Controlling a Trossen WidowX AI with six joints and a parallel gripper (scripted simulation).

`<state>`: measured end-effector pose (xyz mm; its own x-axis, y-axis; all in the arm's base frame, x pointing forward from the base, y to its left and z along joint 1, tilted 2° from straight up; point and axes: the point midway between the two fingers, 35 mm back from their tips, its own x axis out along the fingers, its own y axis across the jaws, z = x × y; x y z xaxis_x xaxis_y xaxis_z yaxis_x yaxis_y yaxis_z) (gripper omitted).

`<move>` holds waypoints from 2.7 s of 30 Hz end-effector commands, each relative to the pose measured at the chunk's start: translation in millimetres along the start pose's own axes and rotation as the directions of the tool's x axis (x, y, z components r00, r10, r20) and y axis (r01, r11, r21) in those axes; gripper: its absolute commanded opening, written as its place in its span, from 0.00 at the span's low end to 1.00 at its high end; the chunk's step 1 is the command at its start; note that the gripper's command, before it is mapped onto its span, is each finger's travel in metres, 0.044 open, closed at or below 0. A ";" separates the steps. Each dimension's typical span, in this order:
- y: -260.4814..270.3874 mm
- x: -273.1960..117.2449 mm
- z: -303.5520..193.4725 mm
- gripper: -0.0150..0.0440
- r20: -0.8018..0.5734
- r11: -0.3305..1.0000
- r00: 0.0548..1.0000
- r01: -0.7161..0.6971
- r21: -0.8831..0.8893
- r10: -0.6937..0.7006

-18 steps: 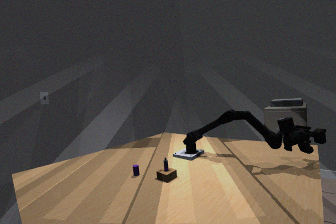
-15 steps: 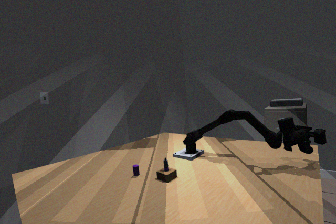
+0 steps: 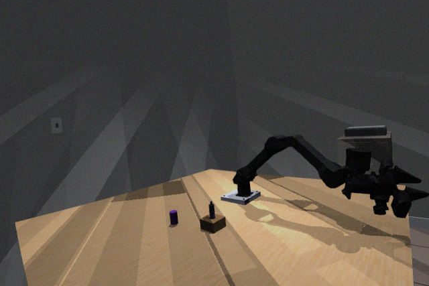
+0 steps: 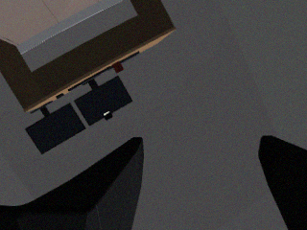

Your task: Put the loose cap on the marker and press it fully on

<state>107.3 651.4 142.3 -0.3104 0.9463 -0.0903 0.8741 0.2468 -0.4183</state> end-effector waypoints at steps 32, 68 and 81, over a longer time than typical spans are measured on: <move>245.2 -476.7 -29.3 0.68 0.438 -0.204 0.369 -0.527 0.825 0.820; 55.1 -778.9 87.4 0.68 0.891 -0.814 0.039 0.427 0.394 0.452; 66.6 -777.1 110.8 0.68 0.892 -0.813 0.038 0.431 0.391 0.450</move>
<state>366.5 -90.3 90.5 0.0558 -0.0377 -0.9977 -0.9910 0.1201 -0.0599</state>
